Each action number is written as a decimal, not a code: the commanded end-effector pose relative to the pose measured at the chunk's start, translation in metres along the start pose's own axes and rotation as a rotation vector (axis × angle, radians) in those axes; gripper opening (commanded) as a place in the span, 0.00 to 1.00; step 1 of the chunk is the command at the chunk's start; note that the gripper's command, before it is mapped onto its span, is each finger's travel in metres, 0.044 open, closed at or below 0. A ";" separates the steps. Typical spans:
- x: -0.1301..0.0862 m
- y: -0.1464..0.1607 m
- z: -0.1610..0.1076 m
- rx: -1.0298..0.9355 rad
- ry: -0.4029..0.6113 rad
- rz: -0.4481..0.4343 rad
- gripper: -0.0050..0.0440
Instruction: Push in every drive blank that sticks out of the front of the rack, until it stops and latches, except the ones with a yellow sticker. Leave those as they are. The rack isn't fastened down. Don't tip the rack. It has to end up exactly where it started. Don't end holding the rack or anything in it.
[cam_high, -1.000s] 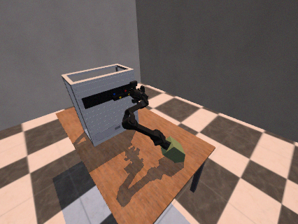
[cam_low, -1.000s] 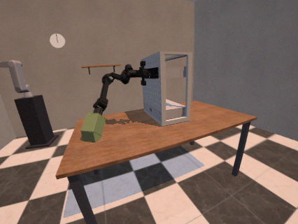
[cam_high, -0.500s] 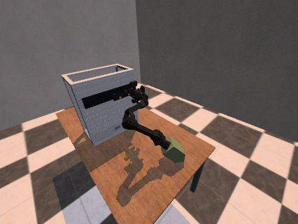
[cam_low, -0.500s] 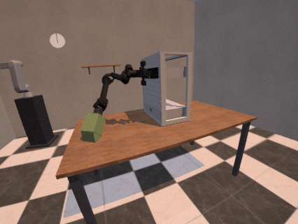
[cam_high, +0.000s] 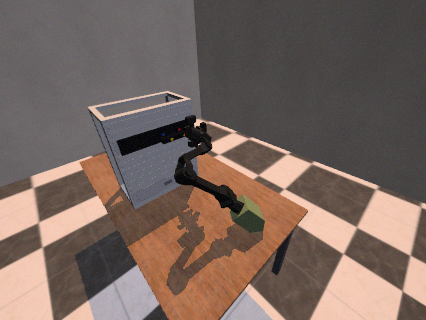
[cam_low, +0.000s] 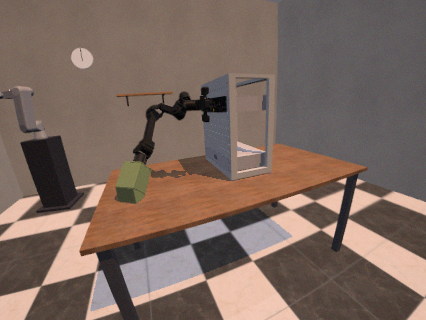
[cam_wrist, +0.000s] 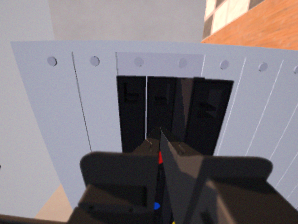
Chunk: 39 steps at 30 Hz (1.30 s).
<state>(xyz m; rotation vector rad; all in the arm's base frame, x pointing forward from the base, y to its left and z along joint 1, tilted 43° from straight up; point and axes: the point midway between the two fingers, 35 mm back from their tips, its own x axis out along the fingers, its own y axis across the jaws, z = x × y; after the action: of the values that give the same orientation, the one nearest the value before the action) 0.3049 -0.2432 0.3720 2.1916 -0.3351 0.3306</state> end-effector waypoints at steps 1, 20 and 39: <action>0.004 0.010 -0.005 -0.019 0.006 0.028 0.10; 0.004 0.010 -0.005 -0.019 0.006 0.028 0.10; 0.007 0.011 -0.005 -0.019 0.006 0.028 0.10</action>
<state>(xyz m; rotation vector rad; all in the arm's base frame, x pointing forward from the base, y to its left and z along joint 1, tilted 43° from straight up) 0.3074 -0.2436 0.3731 2.1936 -0.3322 0.3294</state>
